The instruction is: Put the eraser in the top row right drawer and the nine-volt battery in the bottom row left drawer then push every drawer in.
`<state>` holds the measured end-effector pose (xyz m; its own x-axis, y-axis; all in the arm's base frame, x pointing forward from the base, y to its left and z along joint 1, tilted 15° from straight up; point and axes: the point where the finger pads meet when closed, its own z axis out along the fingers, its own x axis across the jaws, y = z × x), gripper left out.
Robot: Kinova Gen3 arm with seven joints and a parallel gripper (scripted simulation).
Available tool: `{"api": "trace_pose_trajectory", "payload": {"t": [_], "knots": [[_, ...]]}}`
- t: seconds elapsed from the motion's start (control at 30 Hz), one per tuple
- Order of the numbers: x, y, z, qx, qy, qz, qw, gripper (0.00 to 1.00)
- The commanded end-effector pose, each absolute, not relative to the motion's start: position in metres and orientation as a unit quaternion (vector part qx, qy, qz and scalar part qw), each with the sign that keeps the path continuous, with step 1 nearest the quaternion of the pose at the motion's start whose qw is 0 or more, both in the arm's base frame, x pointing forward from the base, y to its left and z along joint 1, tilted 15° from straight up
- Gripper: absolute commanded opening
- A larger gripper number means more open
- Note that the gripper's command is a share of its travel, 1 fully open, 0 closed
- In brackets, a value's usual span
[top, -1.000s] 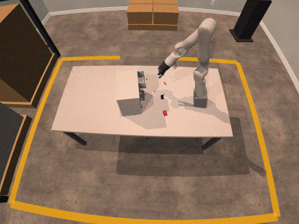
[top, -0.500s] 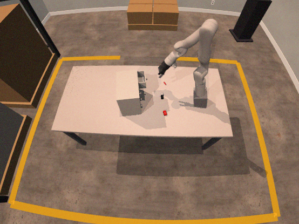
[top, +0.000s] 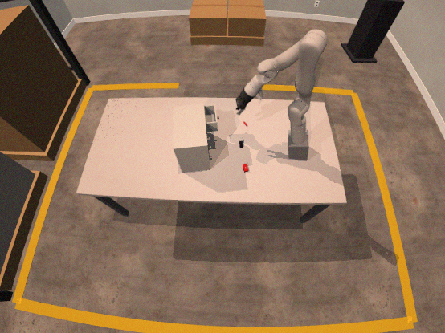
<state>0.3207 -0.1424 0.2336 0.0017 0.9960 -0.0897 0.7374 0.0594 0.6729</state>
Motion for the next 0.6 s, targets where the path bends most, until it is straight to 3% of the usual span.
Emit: {"api": "trace_pose_trajectory", "payload": {"t": [0.0,0.57], "knots": [[0.322,-0.142,0.240,0.647,0.670,0.224,0.285,0.67],[0.311,-0.139,0.248,0.657,0.678,0.204,0.260,0.67]]}}
